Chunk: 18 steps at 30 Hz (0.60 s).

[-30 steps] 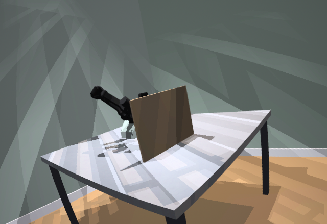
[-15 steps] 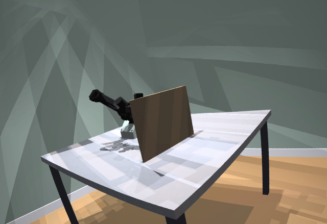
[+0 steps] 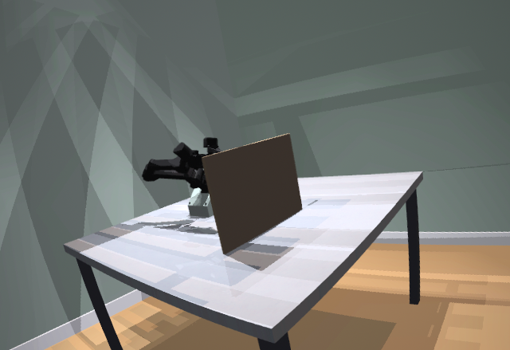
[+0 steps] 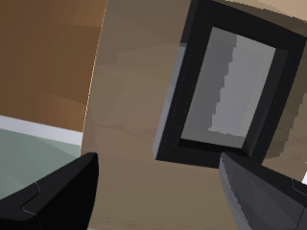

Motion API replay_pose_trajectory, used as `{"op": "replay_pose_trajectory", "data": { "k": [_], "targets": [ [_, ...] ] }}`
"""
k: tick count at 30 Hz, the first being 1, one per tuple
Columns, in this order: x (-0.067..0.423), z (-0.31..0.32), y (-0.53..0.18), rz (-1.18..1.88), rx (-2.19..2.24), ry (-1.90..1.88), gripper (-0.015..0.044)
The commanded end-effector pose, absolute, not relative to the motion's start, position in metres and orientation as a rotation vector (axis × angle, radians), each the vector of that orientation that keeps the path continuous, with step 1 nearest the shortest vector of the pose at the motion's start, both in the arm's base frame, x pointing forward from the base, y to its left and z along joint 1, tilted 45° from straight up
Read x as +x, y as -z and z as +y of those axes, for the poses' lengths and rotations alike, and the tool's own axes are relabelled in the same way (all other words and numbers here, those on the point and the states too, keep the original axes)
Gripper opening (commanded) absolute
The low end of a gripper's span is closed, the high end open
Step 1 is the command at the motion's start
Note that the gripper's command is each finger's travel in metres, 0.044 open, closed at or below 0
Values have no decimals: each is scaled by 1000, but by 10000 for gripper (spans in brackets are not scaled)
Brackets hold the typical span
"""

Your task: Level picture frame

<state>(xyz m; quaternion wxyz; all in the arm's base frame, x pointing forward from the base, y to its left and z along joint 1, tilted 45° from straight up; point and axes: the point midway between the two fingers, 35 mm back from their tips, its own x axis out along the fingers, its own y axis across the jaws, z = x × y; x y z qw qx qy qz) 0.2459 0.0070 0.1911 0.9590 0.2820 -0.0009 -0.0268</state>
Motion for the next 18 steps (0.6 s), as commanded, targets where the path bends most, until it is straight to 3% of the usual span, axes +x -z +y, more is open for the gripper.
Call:
{"op": "replay_pose_trajectory", "data": {
  "k": [1,18],
  "targets": [
    [209,10,-184,8,504,91,260],
    [206,8,-184,43,466,66,260]
  ]
}}
